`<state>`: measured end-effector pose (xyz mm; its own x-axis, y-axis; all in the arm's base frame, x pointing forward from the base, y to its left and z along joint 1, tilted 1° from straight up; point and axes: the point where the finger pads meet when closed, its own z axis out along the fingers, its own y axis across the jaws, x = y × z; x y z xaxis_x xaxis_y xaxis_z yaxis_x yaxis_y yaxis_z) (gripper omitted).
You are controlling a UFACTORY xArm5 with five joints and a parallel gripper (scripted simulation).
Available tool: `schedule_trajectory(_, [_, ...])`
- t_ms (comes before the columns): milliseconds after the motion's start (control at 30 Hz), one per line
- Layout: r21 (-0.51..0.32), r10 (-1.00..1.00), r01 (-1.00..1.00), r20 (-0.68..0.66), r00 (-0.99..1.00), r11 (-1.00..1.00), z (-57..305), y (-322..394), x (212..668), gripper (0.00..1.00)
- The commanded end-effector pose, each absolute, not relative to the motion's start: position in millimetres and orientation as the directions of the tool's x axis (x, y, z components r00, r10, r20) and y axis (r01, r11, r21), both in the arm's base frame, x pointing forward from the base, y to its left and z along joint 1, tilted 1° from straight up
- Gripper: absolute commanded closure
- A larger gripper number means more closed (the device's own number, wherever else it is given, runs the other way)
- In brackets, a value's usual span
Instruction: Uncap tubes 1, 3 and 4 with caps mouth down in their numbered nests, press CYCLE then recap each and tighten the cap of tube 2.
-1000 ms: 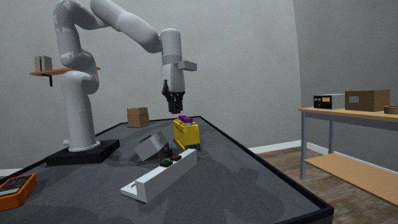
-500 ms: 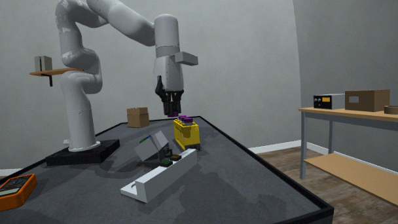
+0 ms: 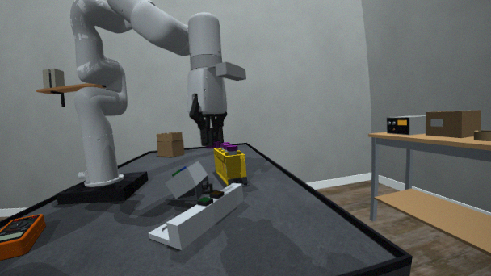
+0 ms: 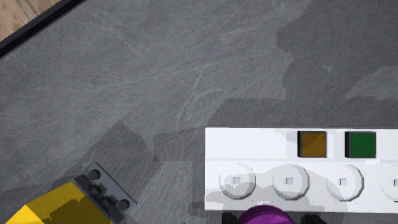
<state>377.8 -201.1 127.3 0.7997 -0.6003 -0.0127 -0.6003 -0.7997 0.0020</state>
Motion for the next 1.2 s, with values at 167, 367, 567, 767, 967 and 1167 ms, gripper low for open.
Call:
schedule_trajectory(167, [0.004,-0.601,-0.601,-0.012,0.799,-0.799,94,-202,378,1.00])
schedule_trajectory(367, [0.004,-0.601,-0.601,-0.012,0.799,-0.799,64,-201,377,1.00])
schedule_trajectory(567, [0.005,-0.601,-0.601,-0.012,0.799,-0.799,39,-202,377,1.00])
schedule_trajectory(767, [0.005,-0.601,-0.601,-0.012,0.799,-0.799,14,-202,377,1.00])
schedule_trajectory(967, [0.005,-0.601,-0.601,-0.012,0.799,-0.799,6,-202,377,1.00])
schedule_trajectory(1167, [0.005,-0.601,-0.601,-0.012,0.799,-0.799,6,-202,377,1.00])
